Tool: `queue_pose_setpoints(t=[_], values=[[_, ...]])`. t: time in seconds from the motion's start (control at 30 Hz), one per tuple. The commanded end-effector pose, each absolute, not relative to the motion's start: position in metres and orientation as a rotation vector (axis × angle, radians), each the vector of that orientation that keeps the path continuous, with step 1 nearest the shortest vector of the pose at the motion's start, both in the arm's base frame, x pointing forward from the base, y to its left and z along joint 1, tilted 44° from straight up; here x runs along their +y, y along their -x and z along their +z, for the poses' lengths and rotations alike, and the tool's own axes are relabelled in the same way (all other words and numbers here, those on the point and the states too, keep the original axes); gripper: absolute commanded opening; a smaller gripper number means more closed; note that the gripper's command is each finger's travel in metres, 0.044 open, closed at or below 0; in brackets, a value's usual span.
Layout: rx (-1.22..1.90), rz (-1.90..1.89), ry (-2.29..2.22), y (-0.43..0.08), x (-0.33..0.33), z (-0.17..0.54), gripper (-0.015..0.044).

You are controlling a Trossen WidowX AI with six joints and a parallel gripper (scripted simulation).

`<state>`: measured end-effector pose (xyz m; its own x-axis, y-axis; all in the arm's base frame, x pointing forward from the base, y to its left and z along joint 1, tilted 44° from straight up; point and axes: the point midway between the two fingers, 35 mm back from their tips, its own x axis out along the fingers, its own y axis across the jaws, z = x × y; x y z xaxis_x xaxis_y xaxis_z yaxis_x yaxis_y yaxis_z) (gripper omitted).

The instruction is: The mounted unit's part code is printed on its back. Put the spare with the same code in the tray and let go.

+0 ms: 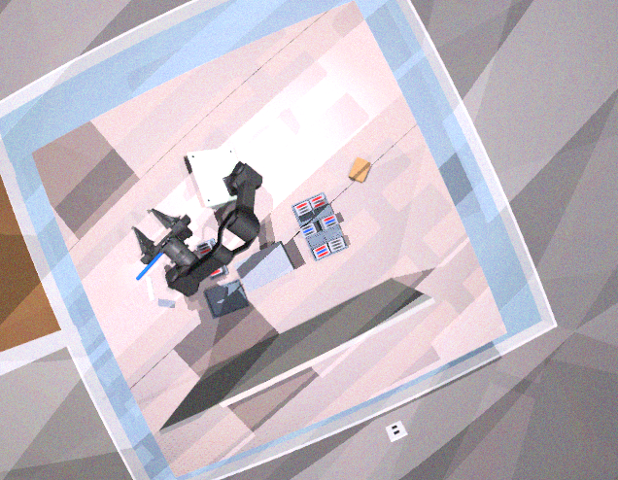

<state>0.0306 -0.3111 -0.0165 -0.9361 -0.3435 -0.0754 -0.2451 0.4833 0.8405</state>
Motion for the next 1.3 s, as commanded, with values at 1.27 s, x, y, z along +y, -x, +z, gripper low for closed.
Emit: queue_pose_setpoints(t=[1.27], values=[[-4.042,-1.583,1.669,-0.349,-0.127,0.095,0.0440]])
